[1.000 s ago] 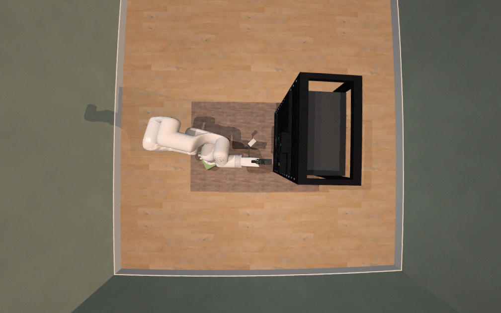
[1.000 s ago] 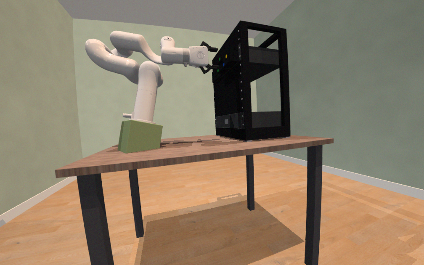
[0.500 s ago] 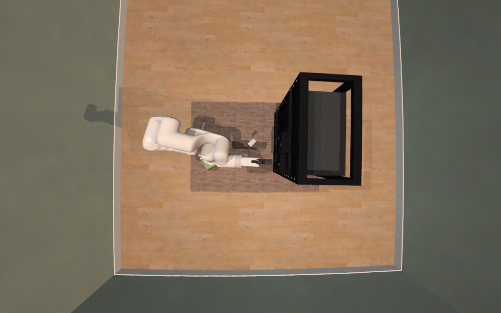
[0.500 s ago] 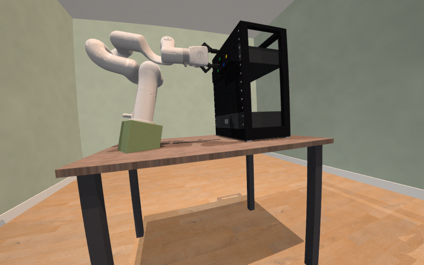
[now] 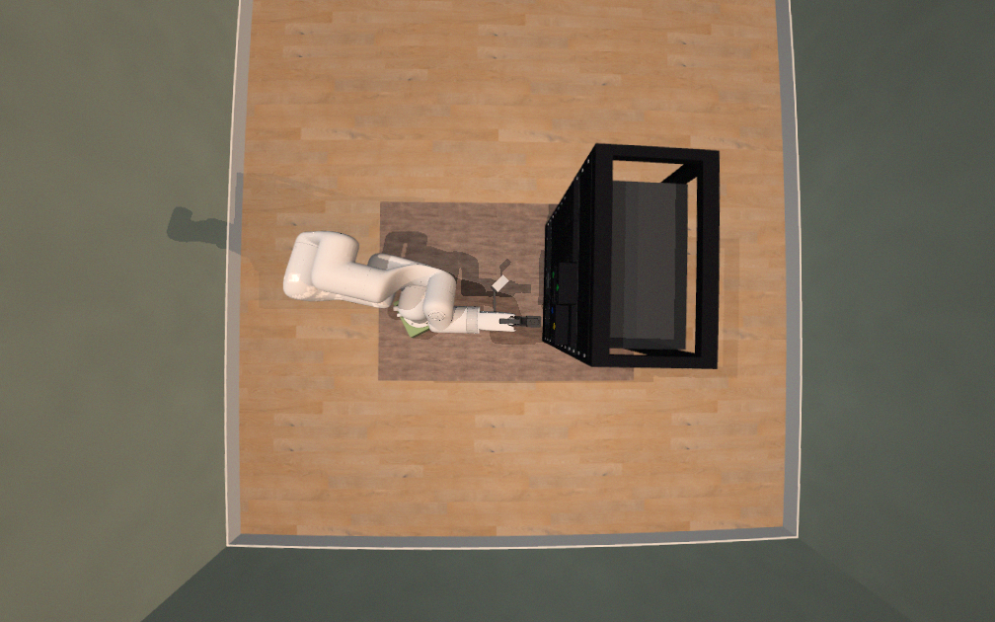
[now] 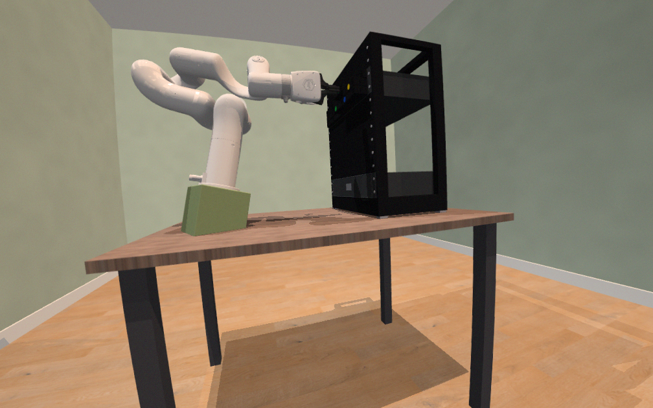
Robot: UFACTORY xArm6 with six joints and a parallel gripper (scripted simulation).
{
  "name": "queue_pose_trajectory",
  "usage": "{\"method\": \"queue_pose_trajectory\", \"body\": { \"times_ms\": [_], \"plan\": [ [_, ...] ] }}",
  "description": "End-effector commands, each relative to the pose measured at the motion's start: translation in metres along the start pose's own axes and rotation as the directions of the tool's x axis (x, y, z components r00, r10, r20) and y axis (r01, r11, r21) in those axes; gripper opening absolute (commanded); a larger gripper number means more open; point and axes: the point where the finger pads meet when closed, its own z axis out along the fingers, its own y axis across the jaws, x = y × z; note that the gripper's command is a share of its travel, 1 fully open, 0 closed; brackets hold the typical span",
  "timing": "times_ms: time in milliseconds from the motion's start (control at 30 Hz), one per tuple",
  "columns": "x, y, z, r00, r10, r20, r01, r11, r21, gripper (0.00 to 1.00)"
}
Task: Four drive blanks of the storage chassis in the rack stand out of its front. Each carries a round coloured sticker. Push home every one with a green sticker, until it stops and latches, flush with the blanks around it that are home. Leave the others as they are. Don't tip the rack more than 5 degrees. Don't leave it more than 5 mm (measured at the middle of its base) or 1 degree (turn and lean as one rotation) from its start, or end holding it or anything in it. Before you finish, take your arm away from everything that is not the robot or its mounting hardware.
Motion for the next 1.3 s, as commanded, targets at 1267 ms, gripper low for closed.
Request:
{"method": "queue_pose_trajectory", "body": {
  "times_ms": [1267],
  "plan": [
    [0.032,-0.004,-0.007,1.0,0.0,-0.001,0.0,1.0,-0.003,0.0]
  ]
}}
